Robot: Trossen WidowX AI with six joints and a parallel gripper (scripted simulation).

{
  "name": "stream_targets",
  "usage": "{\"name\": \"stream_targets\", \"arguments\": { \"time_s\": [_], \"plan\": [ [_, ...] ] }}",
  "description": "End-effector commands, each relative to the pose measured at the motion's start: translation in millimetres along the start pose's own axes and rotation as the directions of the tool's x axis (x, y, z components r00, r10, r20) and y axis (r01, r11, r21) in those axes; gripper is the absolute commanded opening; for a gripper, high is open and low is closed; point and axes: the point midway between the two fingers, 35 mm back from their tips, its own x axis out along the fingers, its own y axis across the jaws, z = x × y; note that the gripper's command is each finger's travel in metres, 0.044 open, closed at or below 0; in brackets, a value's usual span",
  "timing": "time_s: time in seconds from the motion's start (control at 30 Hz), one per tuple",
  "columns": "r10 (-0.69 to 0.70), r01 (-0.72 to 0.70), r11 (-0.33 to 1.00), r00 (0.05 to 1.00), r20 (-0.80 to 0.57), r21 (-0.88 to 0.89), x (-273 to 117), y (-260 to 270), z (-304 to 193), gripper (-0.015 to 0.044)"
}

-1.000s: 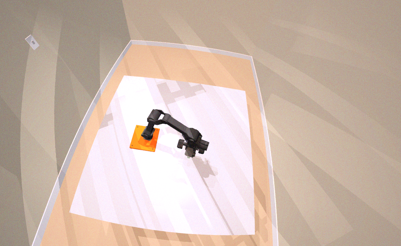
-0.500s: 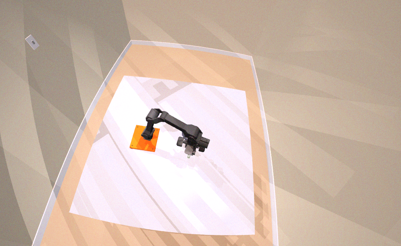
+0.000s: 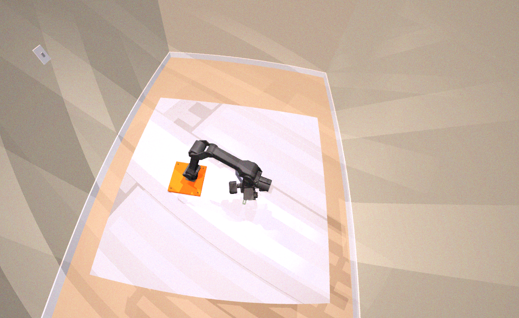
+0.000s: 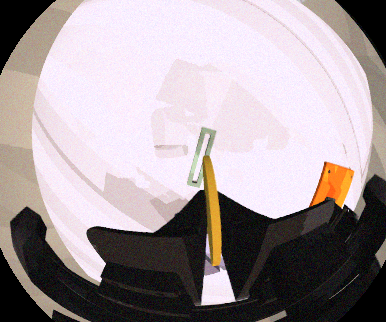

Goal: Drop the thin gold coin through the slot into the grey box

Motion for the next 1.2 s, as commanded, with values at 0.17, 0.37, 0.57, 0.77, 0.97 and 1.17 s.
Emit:
{"name": "stream_targets", "arguments": {
  "time_s": [0.17,0.37,0.57,0.77,0.97,1.17],
  "plan": [
    [0.000,0.002,0.949,1.000,0.004,-0.314,-1.3,0.4,1.3,0.0000],
    [0.000,0.002,0.906,1.000,0.004,-0.424,-1.4,0.6,1.6,0.0000],
    [0.000,0.002,0.905,1.000,0.004,-0.426,-1.5,1.1,-0.1,0.0000],
    [-0.001,0.002,0.905,1.000,0.003,-0.426,-1.4,3.7,-15.1,0.0000],
    [-0.001,0.001,0.905,1.000,0.001,-0.426,-1.4,5.7,-30.8,0.0000],
    [-0.001,0.001,0.905,1.000,0.000,-0.425,-1.4,7.0,-46.5,0.0000]
  ]
}}
